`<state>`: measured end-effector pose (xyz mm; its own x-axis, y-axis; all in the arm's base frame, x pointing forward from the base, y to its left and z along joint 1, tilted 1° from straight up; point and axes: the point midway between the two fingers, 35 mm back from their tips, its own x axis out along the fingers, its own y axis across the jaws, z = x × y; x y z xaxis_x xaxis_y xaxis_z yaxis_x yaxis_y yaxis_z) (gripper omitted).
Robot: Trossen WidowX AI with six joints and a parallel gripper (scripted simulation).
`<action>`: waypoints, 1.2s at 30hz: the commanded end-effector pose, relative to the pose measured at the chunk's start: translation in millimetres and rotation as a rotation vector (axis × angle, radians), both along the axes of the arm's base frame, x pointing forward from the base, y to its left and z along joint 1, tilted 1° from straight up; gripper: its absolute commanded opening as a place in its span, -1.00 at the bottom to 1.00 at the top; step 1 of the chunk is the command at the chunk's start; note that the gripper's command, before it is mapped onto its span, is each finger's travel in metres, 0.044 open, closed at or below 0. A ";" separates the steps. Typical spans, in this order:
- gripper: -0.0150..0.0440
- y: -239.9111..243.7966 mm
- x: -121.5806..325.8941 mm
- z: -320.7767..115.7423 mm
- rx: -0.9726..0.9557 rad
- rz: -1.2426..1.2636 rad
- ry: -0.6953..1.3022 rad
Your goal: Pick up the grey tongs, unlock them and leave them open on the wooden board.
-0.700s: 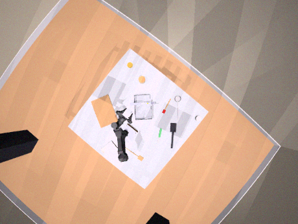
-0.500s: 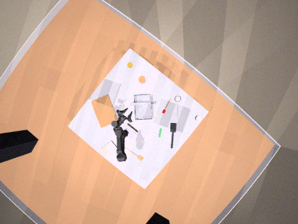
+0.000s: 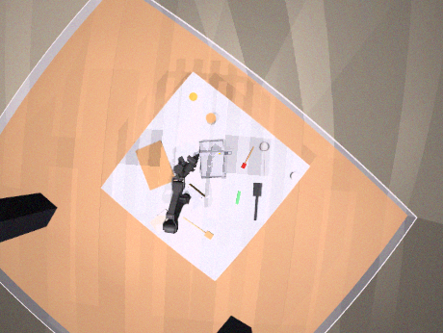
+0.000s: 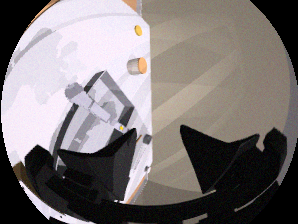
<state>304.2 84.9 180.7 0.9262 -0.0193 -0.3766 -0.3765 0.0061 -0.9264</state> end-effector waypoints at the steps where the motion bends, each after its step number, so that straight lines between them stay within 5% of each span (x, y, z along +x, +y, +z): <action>1: 0.39 -17.3 47.0 -39.6 0.710 -0.354 0.288; 23: 0.39 -90.9 97.3 -116.8 1.980 -1.610 0.659; 36: 0.39 -93.9 98.1 -119.1 2.016 -1.665 0.665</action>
